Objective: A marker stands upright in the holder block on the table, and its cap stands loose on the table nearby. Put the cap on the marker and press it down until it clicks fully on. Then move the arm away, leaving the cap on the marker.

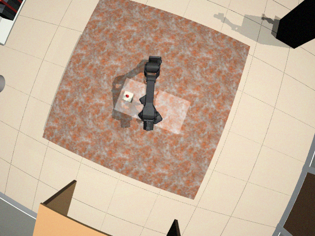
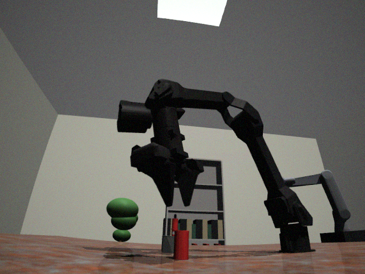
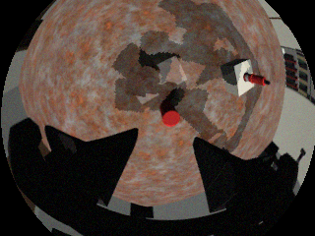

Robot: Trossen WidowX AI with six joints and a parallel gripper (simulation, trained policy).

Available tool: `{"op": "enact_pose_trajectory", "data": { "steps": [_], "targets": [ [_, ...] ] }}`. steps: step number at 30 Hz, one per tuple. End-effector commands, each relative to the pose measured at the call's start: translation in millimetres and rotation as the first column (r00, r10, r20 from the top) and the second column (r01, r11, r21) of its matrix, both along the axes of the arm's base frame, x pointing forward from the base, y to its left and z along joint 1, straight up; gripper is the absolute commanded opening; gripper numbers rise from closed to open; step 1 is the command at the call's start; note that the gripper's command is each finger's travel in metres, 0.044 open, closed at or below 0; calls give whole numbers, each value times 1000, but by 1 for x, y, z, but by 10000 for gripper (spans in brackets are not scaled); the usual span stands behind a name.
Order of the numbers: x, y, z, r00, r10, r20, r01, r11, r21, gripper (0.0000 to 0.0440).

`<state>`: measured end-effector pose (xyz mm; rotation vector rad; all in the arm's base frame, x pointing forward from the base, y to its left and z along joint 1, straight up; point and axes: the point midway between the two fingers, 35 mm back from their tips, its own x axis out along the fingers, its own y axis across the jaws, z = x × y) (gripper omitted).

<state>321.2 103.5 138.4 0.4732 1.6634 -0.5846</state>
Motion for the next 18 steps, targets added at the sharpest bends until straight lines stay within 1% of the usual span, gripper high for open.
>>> {"op": "enact_pose_trajectory", "data": {
  "steps": [1,18],
  "targets": [
    [-2,-3,-13,999,13,-31,-14,1000,-14,305],
    [-11,-6,-57,993,75,-90,-76,997,-11,272]
  ]
}}
